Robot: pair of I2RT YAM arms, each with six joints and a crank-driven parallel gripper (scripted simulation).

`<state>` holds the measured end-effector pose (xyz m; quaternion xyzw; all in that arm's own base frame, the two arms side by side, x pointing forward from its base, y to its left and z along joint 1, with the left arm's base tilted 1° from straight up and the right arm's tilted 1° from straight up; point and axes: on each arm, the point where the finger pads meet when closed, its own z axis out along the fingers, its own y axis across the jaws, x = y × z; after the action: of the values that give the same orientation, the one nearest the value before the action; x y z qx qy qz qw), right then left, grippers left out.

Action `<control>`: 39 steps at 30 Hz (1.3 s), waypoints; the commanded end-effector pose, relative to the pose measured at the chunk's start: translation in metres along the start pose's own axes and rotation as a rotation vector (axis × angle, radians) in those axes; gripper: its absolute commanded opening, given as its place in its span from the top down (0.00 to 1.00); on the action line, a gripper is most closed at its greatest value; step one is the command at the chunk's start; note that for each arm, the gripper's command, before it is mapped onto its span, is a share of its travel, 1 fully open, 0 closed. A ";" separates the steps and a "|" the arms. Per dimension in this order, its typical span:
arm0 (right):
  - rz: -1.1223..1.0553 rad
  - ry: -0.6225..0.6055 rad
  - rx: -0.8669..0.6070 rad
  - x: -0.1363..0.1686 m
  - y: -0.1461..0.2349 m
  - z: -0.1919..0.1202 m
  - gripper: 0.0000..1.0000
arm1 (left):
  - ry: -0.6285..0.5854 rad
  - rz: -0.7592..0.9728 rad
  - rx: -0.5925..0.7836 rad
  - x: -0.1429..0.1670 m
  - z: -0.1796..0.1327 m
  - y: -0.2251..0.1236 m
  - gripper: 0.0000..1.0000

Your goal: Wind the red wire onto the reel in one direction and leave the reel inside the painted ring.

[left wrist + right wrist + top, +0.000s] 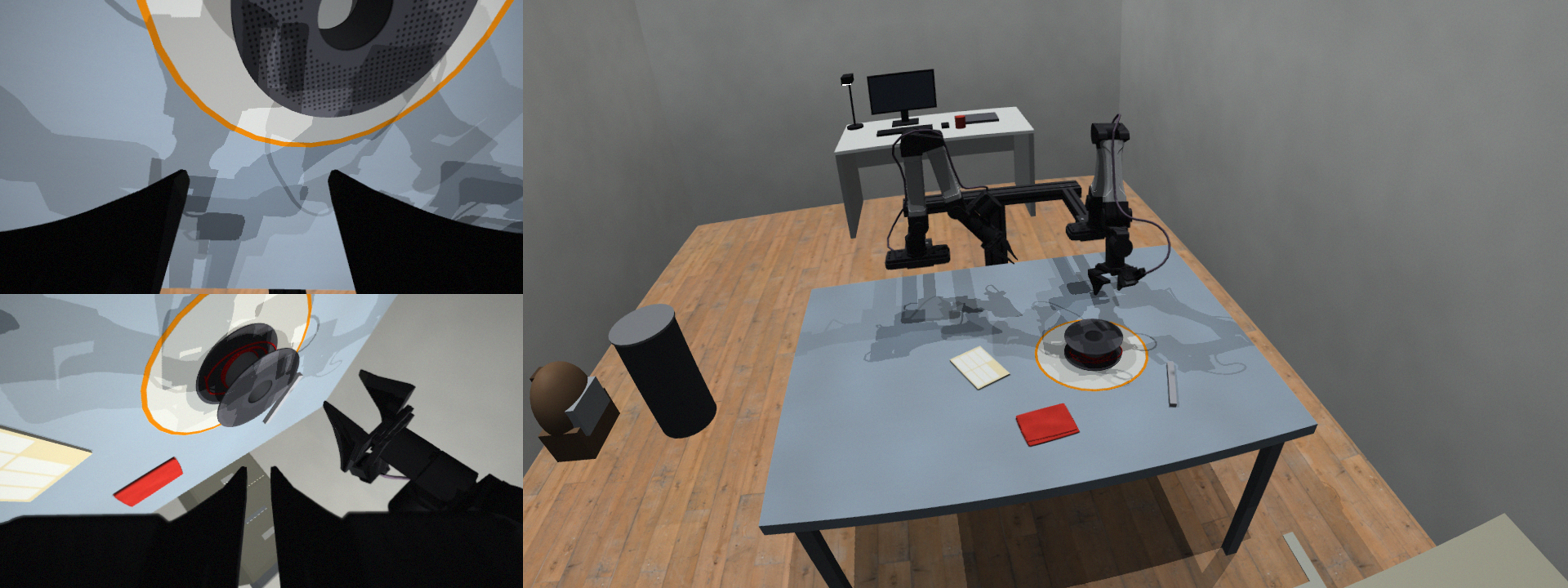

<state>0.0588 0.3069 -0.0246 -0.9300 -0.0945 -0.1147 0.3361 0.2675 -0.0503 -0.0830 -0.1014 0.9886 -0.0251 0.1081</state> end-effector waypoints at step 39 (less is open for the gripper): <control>0.009 0.004 0.056 0.005 -0.021 -0.001 0.85 | -0.535 0.082 0.200 0.025 -0.063 0.010 0.07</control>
<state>0.0588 0.3069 -0.0246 -0.9300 -0.0945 -0.1146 0.3361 0.2239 -0.0420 -0.0286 -0.0580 0.9262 -0.0847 0.3627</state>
